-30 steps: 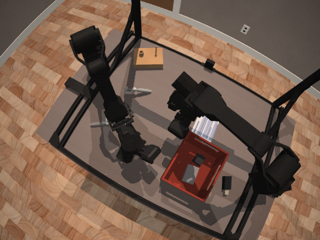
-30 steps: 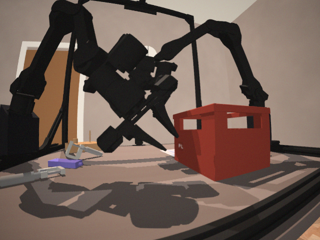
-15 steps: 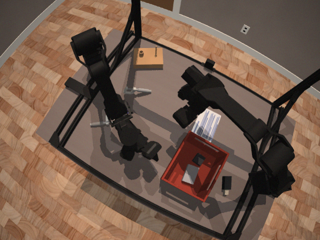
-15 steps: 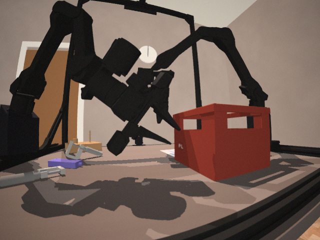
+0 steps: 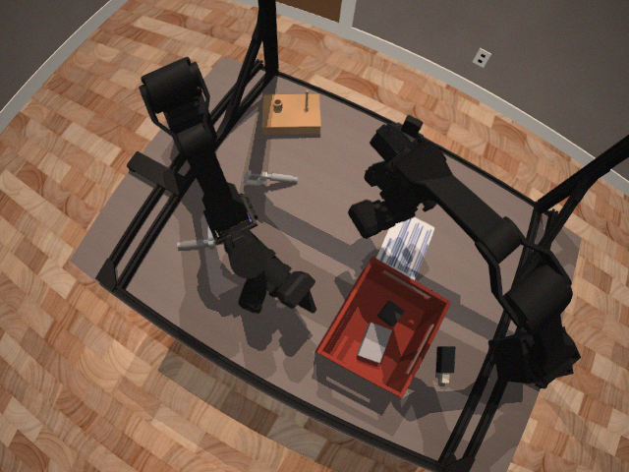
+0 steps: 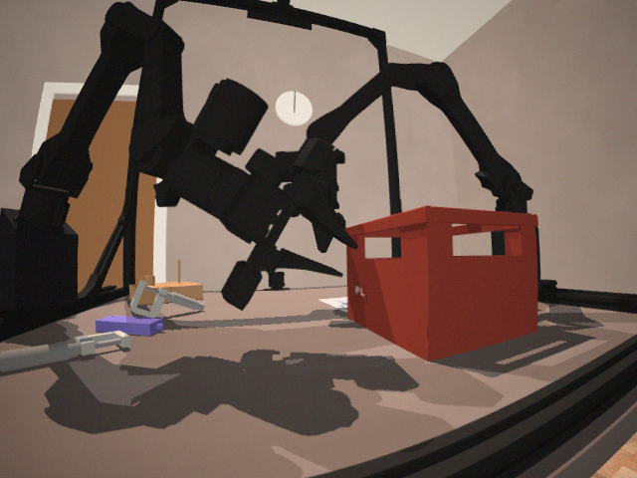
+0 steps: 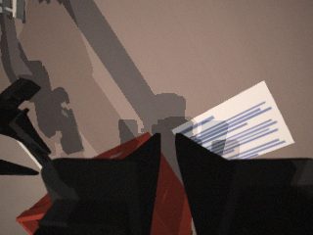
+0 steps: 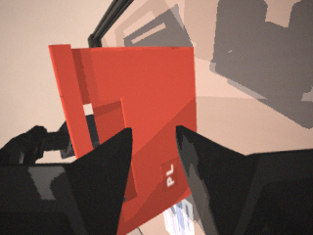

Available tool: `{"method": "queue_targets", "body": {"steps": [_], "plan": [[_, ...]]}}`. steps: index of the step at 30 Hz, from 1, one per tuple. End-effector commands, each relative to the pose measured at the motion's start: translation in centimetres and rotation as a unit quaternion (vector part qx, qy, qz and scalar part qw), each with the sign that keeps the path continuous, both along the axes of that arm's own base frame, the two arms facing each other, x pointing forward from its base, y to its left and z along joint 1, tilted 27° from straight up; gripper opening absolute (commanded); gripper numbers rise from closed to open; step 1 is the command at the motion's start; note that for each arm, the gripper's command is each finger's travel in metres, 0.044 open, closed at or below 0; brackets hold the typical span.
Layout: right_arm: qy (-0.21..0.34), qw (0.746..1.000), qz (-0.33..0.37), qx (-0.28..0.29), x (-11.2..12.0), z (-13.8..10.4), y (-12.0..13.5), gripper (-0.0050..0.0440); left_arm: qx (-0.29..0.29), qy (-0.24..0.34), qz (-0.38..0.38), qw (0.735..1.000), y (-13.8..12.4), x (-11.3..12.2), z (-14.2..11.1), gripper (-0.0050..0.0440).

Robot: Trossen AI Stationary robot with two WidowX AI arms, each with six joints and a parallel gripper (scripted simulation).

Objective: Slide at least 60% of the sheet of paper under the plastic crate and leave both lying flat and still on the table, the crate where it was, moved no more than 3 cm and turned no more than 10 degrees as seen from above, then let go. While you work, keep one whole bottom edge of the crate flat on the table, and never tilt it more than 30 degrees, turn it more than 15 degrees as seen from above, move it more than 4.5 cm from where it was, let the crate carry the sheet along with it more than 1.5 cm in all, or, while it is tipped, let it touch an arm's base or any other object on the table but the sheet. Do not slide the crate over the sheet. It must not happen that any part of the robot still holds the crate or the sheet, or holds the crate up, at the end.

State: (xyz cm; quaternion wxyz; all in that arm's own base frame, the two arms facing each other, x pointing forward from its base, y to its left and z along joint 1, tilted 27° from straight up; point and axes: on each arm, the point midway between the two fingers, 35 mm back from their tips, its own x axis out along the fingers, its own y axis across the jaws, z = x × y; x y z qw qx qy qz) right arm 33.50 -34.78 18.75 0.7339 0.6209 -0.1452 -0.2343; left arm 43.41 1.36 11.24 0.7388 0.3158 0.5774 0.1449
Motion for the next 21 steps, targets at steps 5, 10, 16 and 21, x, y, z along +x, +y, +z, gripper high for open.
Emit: {"method": "queue_targets", "body": {"steps": [5, 10, 16, 21], "plan": [[-0.037, 0.999, 0.025, -0.014, -0.5, 0.6, 0.7, 0.0150, 0.039, 0.082, -0.053, 0.995, -1.2, -0.6, -2.3, 0.0060], [-0.061, 0.997, 0.043, -0.028, -0.9, 1.3, 1.2, 0.0150, 0.063, 0.131, -0.086, 0.986, -1.9, -1.1, -3.5, 0.0060], [-0.078, 0.995, 0.058, -0.039, -1.2, 1.7, 1.7, 0.0150, 0.082, 0.170, -0.113, 0.975, -2.4, -1.5, -4.4, 0.0060], [-0.097, 0.991, 0.077, -0.054, -1.7, 2.3, 2.5, 0.0150, 0.105, 0.219, -0.146, 0.959, -3.1, -2.0, -5.4, 0.0060]]}}
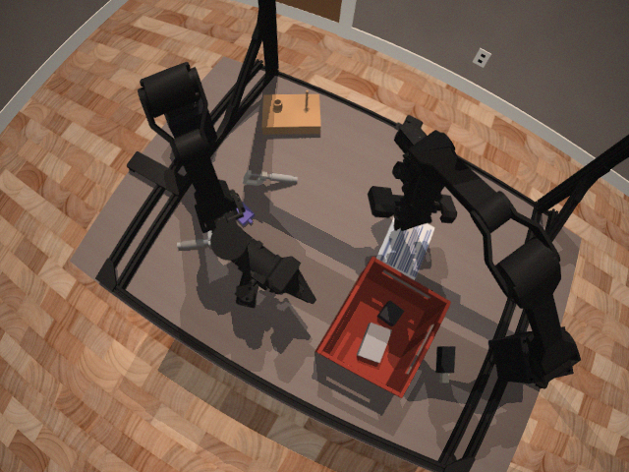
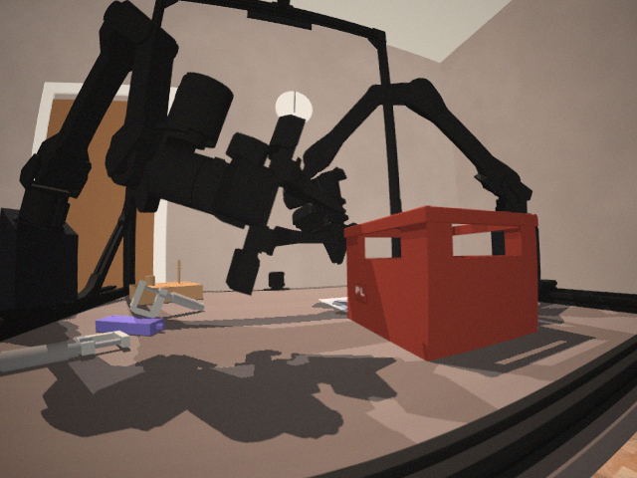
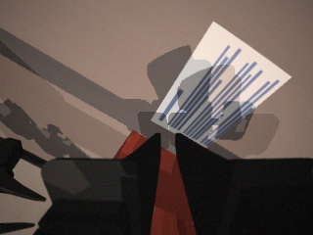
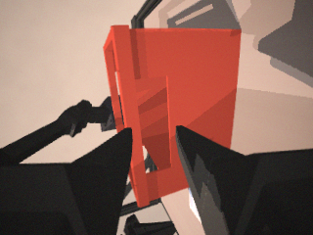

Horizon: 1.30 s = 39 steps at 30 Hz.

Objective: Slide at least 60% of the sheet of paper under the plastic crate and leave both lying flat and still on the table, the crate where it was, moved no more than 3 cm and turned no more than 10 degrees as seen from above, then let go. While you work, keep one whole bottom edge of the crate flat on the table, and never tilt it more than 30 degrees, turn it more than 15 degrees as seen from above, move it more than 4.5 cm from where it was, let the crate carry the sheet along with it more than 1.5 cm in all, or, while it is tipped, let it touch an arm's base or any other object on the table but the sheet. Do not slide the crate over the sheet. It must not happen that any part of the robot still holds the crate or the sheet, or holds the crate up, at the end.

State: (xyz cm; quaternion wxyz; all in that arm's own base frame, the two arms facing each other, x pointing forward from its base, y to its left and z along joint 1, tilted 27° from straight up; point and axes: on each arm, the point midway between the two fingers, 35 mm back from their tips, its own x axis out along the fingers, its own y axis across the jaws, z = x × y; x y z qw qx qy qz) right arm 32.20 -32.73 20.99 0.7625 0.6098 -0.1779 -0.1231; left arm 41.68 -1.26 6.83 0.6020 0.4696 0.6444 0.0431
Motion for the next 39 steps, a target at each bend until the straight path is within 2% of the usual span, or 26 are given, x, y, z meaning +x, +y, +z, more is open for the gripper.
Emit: {"method": "queue_targets", "body": {"steps": [1, 7, 9, 18, 26, 39], "plan": [[-0.014, 1.000, 0.015, -0.008, -0.5, 0.2, 0.6, 0.0150, 0.022, 0.047, -0.031, 0.998, -0.6, -0.4, -1.2, 0.0060], [-0.035, 0.998, 0.038, -0.028, -1.2, 0.8, 1.6, 0.0150, 0.050, 0.108, -0.072, 0.990, -1.3, -1.1, -2.4, 0.0060], [-0.035, 0.998, 0.038, -0.028, -1.2, 0.8, 1.6, 0.0150, 0.050, 0.108, -0.072, 0.990, -1.3, -1.1, -2.4, 0.0060], [-0.058, 0.994, 0.071, -0.060, -2.3, 1.5, 3.2, 0.0150, 0.090, 0.193, -0.129, 0.968, -2.3, -2.1, -3.9, 0.0060], [-0.060, 0.993, 0.075, -0.068, -2.5, 1.6, 3.4, 0.0150, 0.095, 0.207, -0.137, 0.964, -2.4, -2.2, -4.2, 0.0060], [-0.059, 0.993, 0.075, -0.067, 1.6, 1.2, 1.2, 0.0150, 0.095, 0.207, -0.137, 0.964, -2.4, -2.2, -4.2, 0.0060]]}}
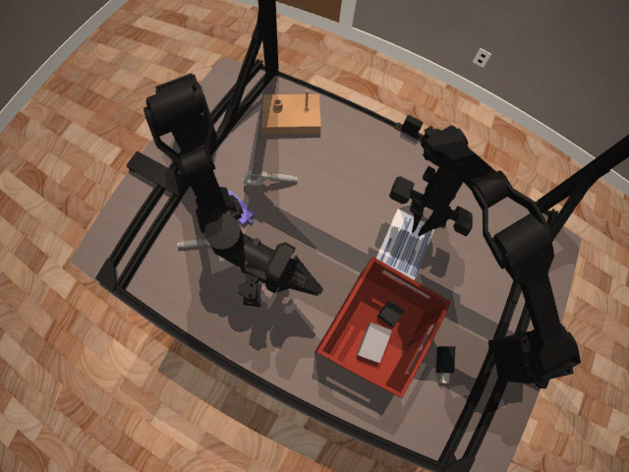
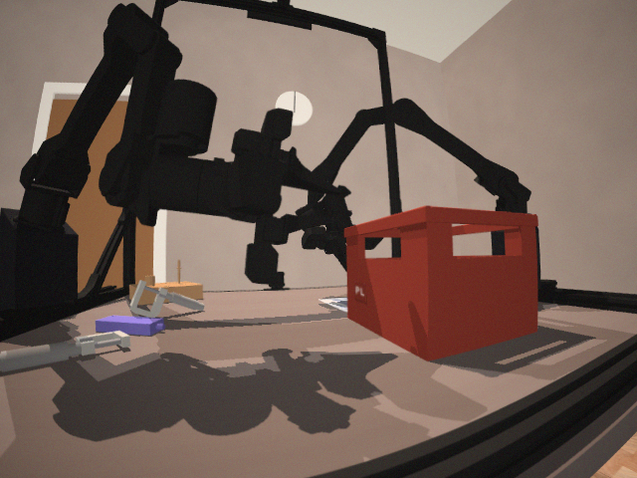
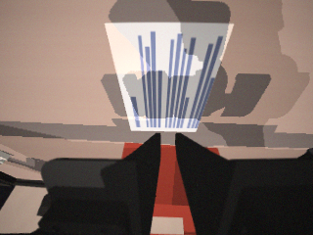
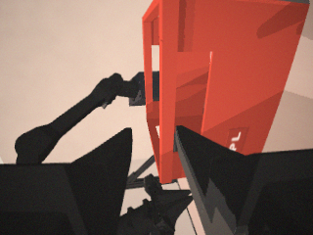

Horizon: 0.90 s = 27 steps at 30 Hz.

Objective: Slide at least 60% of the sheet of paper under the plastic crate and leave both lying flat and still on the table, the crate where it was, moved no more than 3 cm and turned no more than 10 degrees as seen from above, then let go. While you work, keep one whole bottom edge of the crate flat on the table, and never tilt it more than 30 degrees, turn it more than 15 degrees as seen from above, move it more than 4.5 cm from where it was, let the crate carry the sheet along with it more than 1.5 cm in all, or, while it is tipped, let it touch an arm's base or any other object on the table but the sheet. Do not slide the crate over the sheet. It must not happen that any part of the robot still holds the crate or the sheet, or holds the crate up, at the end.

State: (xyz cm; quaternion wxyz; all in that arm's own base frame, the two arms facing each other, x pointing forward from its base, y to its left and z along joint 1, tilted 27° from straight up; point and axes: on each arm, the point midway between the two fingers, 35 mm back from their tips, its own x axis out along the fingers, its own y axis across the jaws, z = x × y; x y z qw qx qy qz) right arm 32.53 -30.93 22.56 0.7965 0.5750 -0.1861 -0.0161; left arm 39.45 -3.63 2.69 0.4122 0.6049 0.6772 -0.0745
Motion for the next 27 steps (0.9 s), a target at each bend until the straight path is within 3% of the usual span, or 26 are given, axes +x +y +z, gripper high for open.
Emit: {"method": "queue_targets", "body": {"steps": [1, 10, 27], "plan": [[0.002, 1.000, 0.000, 0.000, 1.7, -0.4, -0.7, 0.0150, 0.002, 0.004, -0.003, 1.000, 0.0, 0.0, 0.0, 0.0060], [0.004, 1.000, 0.000, 0.001, 4.1, -0.8, -1.6, 0.0150, 0.002, 0.004, -0.003, 1.000, 0.0, 0.0, 0.0, 0.0060], [0.004, 1.000, 0.000, 0.001, 5.5, -0.2, -2.1, 0.0150, 0.002, 0.004, -0.003, 1.000, 0.0, 0.0, 0.0, 0.0060]]}}
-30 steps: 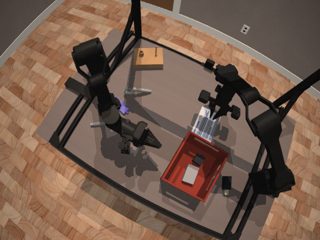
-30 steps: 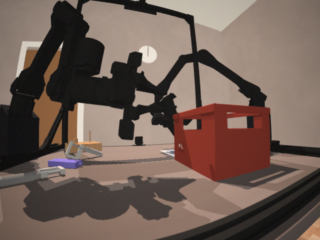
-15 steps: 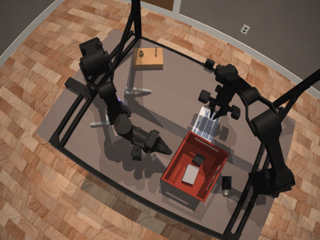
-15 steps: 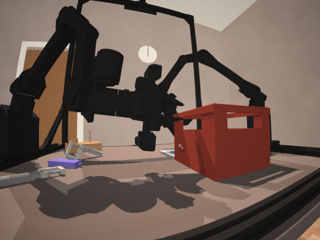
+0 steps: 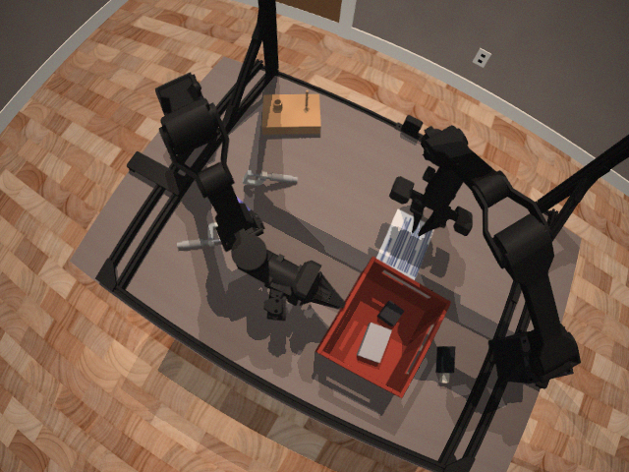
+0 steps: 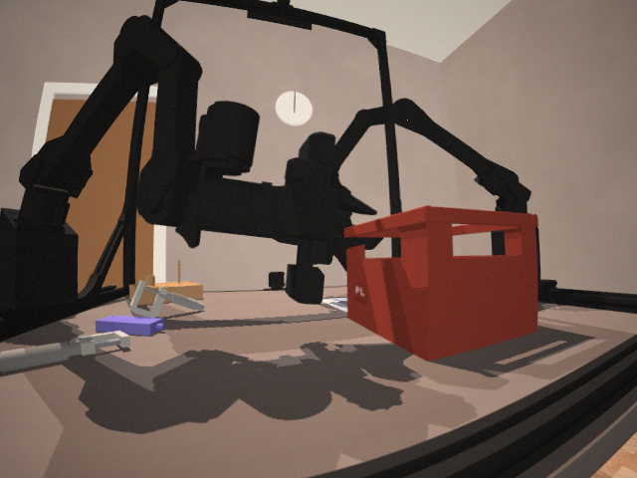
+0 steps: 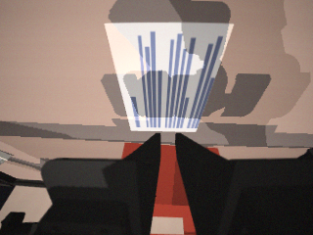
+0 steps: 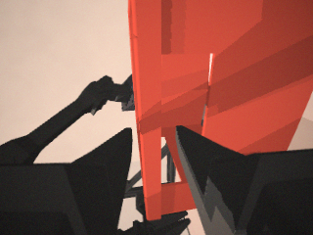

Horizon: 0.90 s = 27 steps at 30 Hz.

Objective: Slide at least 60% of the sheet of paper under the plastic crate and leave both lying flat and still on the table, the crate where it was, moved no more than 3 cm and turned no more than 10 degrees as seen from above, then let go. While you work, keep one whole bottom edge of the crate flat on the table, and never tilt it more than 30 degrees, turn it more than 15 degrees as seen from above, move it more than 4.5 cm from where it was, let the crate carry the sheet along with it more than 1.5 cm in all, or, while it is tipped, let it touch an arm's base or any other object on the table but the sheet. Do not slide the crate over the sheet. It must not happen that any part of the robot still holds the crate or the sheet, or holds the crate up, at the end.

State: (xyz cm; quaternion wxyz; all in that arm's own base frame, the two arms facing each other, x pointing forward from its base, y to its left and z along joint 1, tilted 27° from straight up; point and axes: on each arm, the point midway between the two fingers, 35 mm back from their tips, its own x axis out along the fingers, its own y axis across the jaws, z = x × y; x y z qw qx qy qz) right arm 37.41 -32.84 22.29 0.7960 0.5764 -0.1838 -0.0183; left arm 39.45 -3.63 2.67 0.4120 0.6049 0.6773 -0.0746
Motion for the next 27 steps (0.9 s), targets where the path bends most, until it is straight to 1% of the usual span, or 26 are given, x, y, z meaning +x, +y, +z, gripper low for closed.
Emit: {"method": "queue_targets", "body": {"steps": [1, 19, 25, 26, 27], "plan": [[0.001, 1.000, 0.000, -0.001, 0.7, 0.1, -0.2, 0.0150, 0.002, 0.004, -0.003, 1.000, 0.0, 0.0, 0.0, 0.0060], [0.001, 1.000, 0.000, -0.001, 3.1, 1.2, -0.9, 0.0150, 0.002, 0.004, -0.003, 1.000, 0.0, 0.0, 0.0, 0.0060], [0.001, 1.000, 0.000, -0.001, 3.1, 1.2, -0.9, 0.0150, 0.002, 0.004, -0.003, 1.000, 0.0, 0.0, 0.0, 0.0060], [0.000, 1.000, 0.001, 0.000, 2.9, 1.3, -0.8, 0.0126, 0.002, 0.004, -0.003, 1.000, 0.0, 0.0, 0.0, 0.0060], [0.000, 1.000, 0.001, 0.000, 2.9, 1.3, -0.8, 0.0126, 0.002, 0.004, -0.003, 1.000, 0.0, 0.0, 0.0, 0.0060]]}}
